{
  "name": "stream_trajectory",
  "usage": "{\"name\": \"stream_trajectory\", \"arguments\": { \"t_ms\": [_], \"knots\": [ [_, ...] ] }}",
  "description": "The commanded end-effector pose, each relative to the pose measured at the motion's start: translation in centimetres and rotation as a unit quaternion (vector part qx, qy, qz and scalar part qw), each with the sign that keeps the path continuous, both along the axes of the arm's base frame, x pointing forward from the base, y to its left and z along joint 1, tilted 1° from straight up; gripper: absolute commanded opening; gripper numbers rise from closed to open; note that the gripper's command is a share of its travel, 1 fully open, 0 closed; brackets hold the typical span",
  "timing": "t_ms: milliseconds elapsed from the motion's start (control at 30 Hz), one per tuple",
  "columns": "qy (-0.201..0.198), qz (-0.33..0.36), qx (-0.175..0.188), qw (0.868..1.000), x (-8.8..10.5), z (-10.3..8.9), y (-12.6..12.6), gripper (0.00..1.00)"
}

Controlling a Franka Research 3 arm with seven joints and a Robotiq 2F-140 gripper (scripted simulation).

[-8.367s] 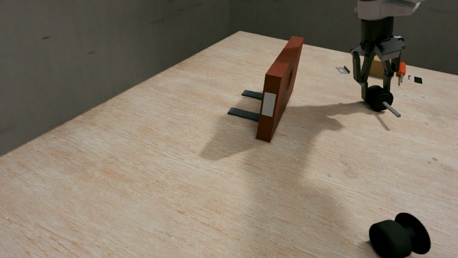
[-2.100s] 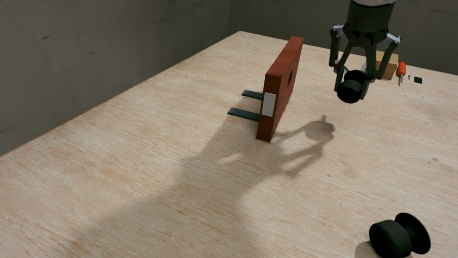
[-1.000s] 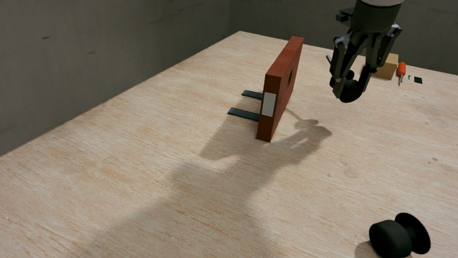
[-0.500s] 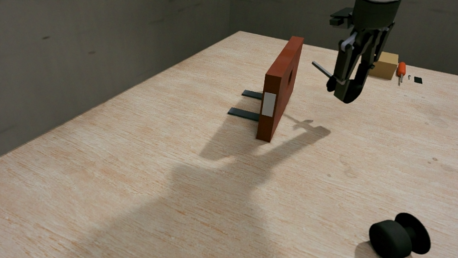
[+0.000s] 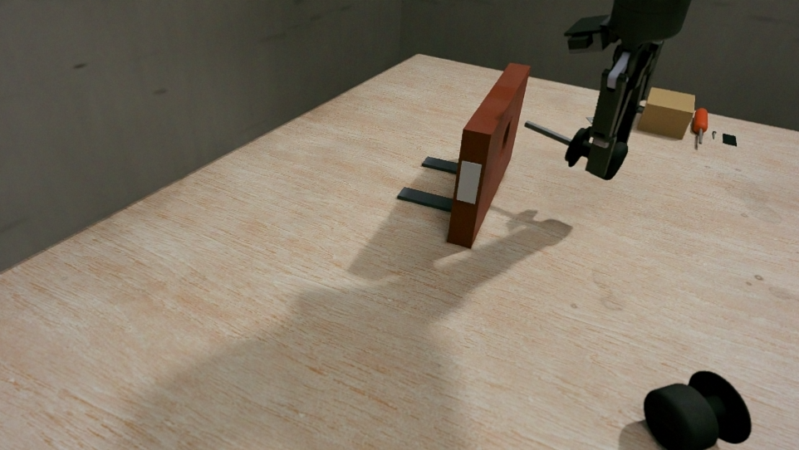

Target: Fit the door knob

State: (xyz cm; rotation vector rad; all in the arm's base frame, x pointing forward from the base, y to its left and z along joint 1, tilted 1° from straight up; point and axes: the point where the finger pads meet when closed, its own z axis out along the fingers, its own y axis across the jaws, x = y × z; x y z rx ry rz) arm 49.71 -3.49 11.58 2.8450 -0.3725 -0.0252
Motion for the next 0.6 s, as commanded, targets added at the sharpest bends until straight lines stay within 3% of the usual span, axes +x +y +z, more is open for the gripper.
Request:
{"name": "stream_trajectory", "arguments": {
  "t_ms": [0,233,567],
  "knots": [
    [0.039,0.128,0.036,0.990,-0.04,0.00,0.13,0.42],
    [0.057,0.180,0.053,0.981,0.00,-0.04,0.27,0.42],
    [0.096,0.304,0.091,0.943,0.01,-0.04,0.32,0.42]
  ]
}}
